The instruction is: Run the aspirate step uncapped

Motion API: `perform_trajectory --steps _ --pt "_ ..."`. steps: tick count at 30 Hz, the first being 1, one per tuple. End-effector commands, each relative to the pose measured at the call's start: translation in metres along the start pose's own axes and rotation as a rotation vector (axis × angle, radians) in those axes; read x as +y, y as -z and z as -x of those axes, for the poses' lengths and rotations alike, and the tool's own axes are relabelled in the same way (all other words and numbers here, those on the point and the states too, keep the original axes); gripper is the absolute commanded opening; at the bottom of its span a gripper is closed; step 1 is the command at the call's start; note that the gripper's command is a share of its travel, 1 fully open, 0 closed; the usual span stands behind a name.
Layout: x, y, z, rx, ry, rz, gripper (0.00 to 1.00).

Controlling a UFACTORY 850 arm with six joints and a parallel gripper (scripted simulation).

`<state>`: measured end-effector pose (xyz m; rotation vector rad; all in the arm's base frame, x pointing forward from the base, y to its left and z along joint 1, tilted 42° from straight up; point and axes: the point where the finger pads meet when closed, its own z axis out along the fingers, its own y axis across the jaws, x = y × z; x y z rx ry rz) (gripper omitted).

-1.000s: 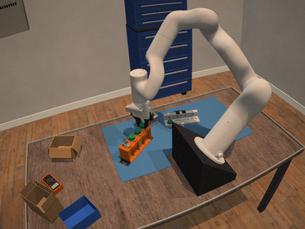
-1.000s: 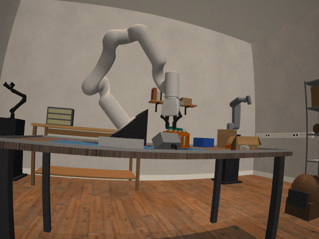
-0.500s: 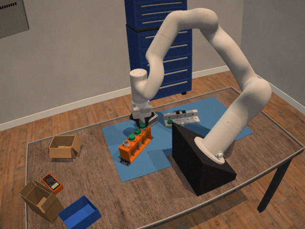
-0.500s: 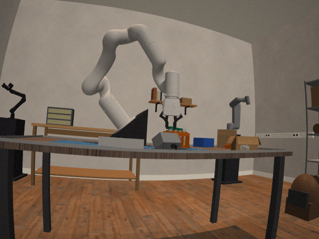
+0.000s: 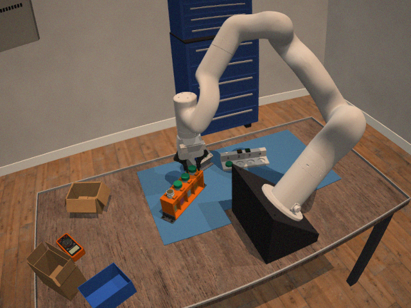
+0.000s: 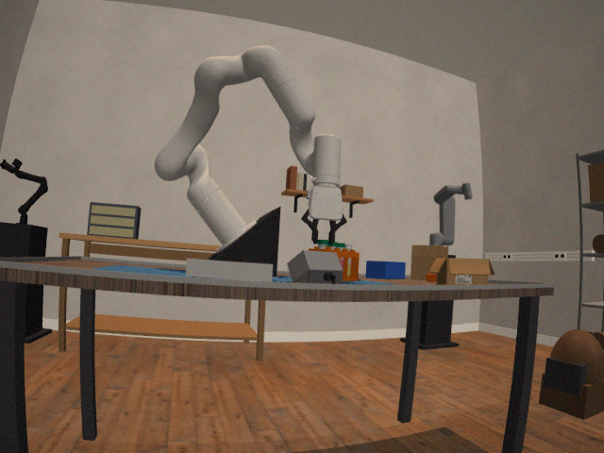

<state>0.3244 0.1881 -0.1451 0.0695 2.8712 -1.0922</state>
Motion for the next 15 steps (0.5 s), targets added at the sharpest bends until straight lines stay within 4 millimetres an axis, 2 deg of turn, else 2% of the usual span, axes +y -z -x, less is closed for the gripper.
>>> perform_trajectory --steps 1,3,6,8,9,11,13,15 --pt "0.0007 0.0007 0.0006 -0.001 -0.084 0.002 0.46" --pt "0.0007 0.0007 0.0006 -0.001 -0.251 0.002 0.46" --pt "0.0006 0.0007 0.0006 -0.001 -0.334 0.002 0.46" --pt "0.0007 0.0008 0.0006 0.000 -0.498 0.002 0.46" --pt "0.0007 0.0007 0.0006 -0.001 -0.501 0.002 0.46" --pt "0.0007 0.0008 0.0006 0.001 -0.647 0.001 0.46" --pt "0.0007 0.0008 0.0006 0.001 -0.647 0.001 0.46" --pt "0.0007 0.0008 0.0006 0.000 -0.834 0.002 0.46"
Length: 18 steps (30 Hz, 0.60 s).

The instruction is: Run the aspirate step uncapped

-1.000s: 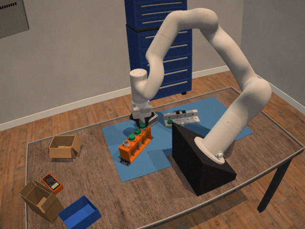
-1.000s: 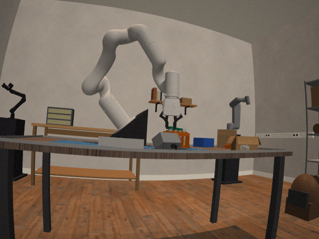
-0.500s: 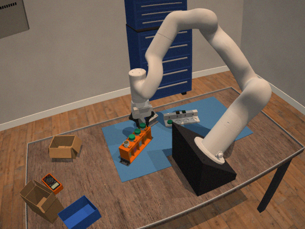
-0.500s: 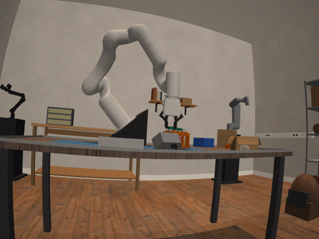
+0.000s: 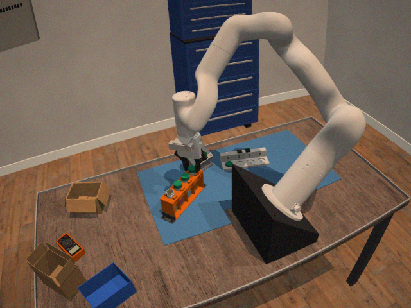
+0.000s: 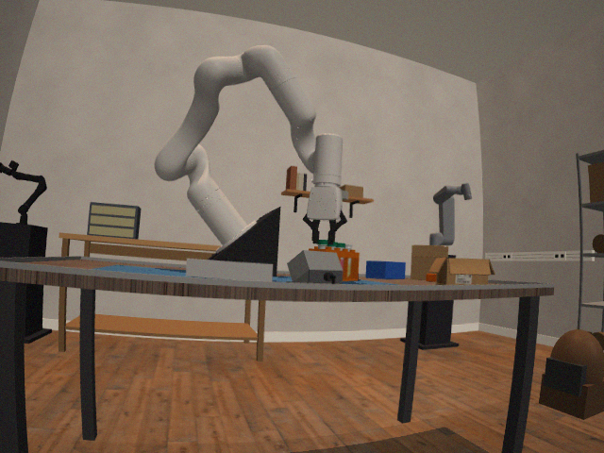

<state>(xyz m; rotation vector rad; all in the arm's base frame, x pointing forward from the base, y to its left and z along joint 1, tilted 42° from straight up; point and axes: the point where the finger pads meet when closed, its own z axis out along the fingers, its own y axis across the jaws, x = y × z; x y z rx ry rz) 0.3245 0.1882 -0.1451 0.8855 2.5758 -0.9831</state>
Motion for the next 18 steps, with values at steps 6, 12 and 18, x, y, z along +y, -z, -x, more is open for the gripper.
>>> perform_trajectory --steps 6,12,18 --pt "0.0008 0.0008 0.0001 -0.018 -0.484 0.034 0.46" --pt "0.0008 0.0008 0.0001 -0.012 -0.816 0.037 0.46" --pt "0.0007 0.0007 0.0001 -0.010 -0.971 0.038 0.46"
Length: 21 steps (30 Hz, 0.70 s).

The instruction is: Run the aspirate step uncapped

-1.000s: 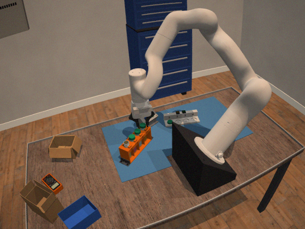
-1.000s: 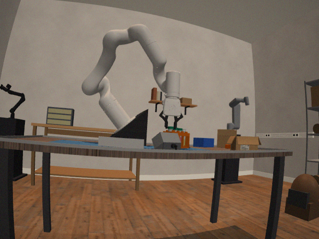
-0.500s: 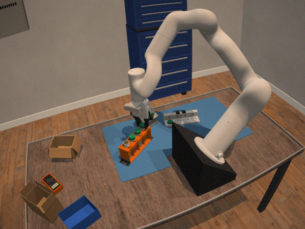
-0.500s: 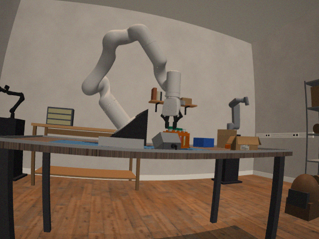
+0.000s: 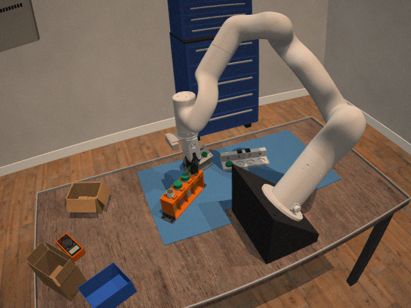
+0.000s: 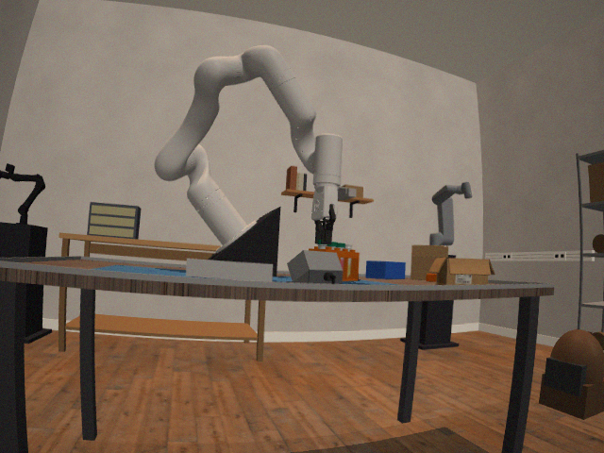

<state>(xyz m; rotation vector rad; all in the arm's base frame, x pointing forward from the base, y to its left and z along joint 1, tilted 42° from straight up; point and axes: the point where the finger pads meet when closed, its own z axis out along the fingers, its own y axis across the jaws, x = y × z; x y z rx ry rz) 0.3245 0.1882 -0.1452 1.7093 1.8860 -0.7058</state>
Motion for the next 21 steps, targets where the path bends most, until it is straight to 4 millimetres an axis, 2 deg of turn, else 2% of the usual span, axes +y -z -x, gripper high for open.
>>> perform_trajectory --steps 1,6,7,21 --pt "0.0006 0.0008 -0.0004 0.005 -0.159 0.032 0.46" --pt "0.0006 0.0008 -0.0004 0.005 -0.159 0.032 0.46" --pt "0.0006 0.0008 -0.0004 0.005 -0.159 0.032 0.00" --pt "0.0006 0.0008 -0.0005 0.005 -0.159 0.031 0.00"
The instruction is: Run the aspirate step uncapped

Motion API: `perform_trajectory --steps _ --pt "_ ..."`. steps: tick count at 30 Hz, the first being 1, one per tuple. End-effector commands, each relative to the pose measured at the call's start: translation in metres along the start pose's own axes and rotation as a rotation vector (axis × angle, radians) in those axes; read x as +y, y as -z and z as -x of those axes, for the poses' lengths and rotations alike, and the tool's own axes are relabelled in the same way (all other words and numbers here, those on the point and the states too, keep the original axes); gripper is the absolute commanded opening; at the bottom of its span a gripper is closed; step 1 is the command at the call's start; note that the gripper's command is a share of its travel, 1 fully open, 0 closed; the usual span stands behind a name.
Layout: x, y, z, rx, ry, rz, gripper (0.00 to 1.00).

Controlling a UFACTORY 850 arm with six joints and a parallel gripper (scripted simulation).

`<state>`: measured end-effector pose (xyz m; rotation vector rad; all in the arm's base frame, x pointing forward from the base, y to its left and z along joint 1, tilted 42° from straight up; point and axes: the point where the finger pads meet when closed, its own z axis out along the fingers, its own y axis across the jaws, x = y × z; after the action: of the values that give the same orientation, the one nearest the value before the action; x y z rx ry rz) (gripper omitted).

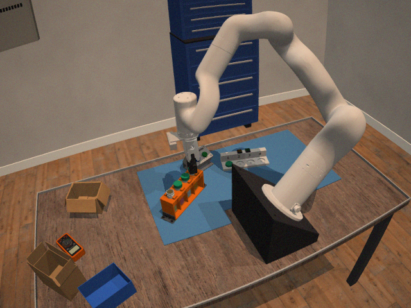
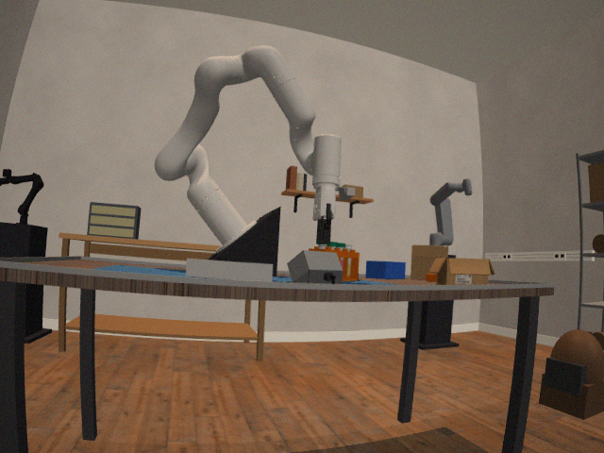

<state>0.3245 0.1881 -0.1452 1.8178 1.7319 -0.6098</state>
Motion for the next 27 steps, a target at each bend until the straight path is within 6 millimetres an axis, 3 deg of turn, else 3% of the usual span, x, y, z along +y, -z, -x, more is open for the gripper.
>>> perform_trajectory --steps 1,8,10,25,27 --pt "0.0005 0.0008 -0.0005 0.001 0.049 0.001 0.00" --pt "0.0005 0.0009 -0.0005 0.001 0.399 0.002 0.00" --pt "0.0005 0.0009 -0.0005 0.001 0.399 0.002 0.00" --pt "0.0005 0.0011 -0.0005 0.000 1.149 0.002 0.00" --pt "0.0005 0.0011 -0.0005 0.000 1.149 0.002 0.00"
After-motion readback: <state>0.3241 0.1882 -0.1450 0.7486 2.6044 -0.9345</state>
